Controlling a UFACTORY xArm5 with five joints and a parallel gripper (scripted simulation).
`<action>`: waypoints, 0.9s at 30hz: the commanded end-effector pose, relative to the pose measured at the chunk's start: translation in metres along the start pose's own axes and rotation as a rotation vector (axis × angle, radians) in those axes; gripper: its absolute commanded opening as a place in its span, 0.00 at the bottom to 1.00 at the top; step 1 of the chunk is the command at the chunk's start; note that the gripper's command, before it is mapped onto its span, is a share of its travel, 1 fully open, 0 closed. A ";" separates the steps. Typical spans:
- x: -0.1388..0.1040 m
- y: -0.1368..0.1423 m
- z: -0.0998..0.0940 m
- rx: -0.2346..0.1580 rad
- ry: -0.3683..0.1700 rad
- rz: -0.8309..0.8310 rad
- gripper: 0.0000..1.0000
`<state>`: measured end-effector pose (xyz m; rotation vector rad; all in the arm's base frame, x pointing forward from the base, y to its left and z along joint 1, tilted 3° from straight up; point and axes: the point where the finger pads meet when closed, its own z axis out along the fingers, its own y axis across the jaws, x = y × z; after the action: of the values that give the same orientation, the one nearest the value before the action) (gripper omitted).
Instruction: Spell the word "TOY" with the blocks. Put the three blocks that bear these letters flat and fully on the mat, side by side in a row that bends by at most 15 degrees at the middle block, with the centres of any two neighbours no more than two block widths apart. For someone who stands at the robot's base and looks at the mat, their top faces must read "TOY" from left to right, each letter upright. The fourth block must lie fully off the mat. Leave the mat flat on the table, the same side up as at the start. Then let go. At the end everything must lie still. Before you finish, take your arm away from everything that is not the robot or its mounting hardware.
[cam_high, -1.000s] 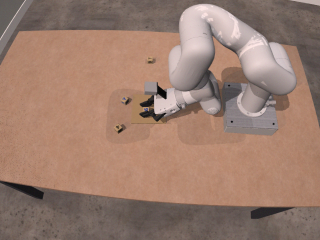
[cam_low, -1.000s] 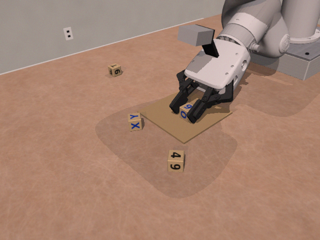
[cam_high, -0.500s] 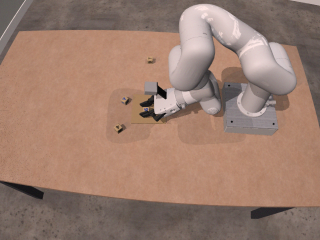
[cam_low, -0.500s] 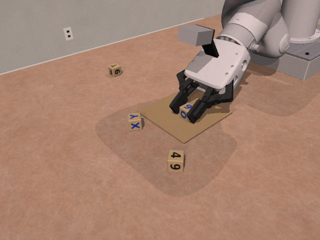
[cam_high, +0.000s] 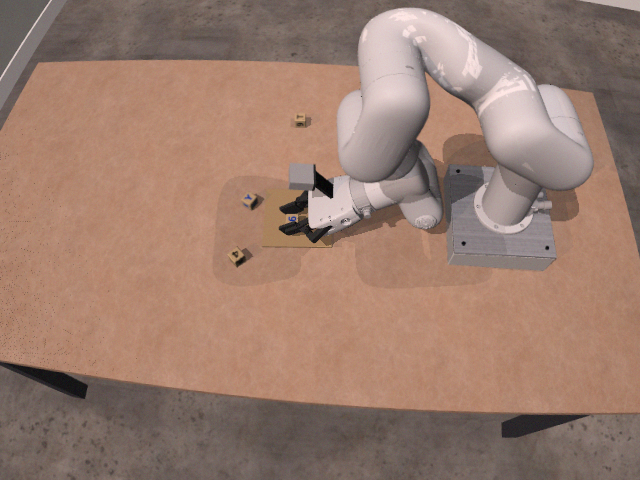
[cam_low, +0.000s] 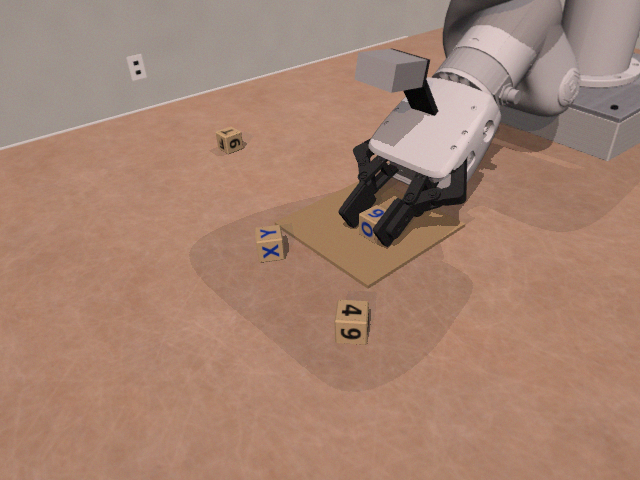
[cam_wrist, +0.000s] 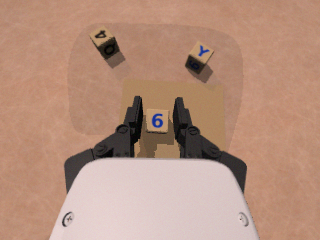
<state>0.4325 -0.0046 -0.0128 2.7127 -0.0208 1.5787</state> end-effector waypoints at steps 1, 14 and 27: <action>0.001 0.000 0.000 0.000 0.002 0.000 0.42; 0.002 0.000 -0.001 0.000 0.002 0.000 0.42; 0.031 0.000 -0.019 0.000 0.002 0.000 0.42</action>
<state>0.4311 -0.0045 0.0138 2.7111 -0.0206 1.5816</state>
